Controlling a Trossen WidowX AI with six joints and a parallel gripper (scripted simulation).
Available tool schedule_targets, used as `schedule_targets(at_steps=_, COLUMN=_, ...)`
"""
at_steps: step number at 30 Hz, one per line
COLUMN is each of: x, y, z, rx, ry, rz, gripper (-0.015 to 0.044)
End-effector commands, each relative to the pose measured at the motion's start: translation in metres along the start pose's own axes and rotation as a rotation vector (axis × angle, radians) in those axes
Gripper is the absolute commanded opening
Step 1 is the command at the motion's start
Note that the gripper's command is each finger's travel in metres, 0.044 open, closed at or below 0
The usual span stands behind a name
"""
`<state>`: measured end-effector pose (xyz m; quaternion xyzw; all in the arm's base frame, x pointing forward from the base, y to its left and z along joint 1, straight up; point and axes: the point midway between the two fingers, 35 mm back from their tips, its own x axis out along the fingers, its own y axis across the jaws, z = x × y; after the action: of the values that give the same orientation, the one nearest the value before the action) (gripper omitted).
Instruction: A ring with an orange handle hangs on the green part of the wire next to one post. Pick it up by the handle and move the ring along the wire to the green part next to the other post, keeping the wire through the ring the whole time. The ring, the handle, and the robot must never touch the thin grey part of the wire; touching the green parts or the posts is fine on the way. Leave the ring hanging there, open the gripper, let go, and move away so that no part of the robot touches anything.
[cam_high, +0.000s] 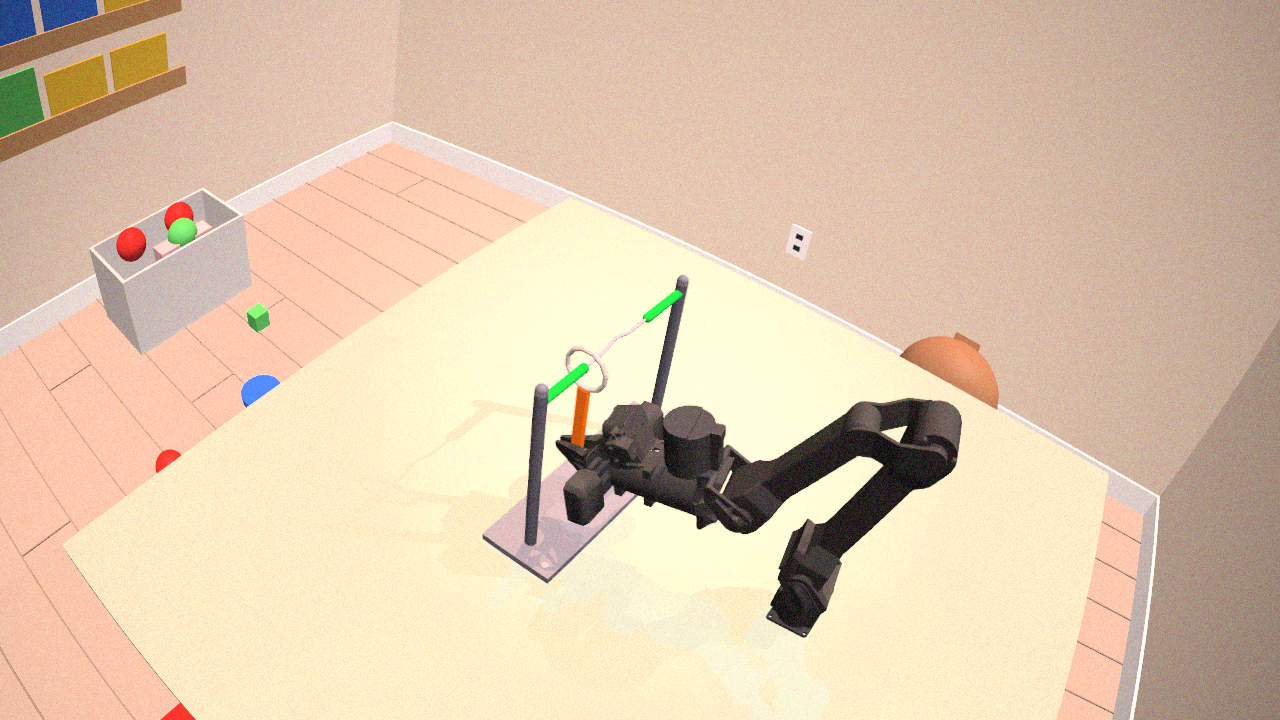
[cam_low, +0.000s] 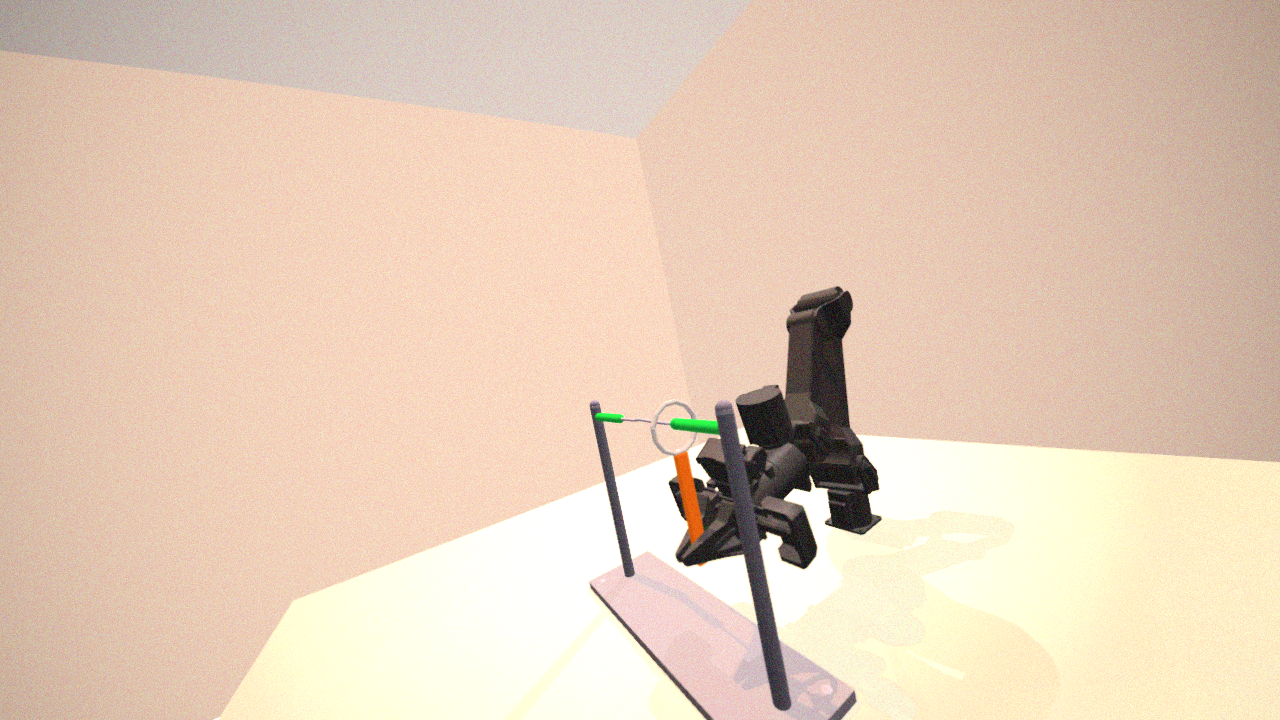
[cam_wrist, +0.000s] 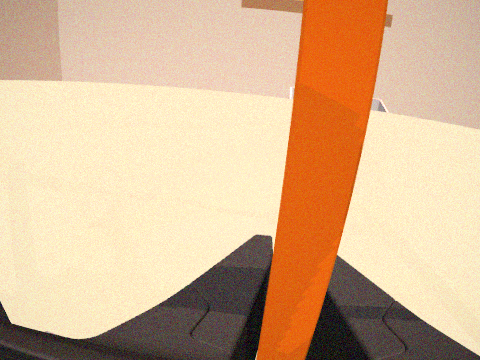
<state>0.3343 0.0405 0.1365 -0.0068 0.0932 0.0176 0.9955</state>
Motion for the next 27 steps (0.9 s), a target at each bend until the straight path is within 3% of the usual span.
schedule_targets(at_steps=1, x=0.001, y=0.004, z=0.004, rx=0.007, ry=-0.012, rz=-0.003, gripper=-0.015)
schedule_targets(at_steps=27, x=0.005, y=0.019, z=-0.01, rx=0.006, ry=-0.01, rz=0.003, gripper=-0.015)
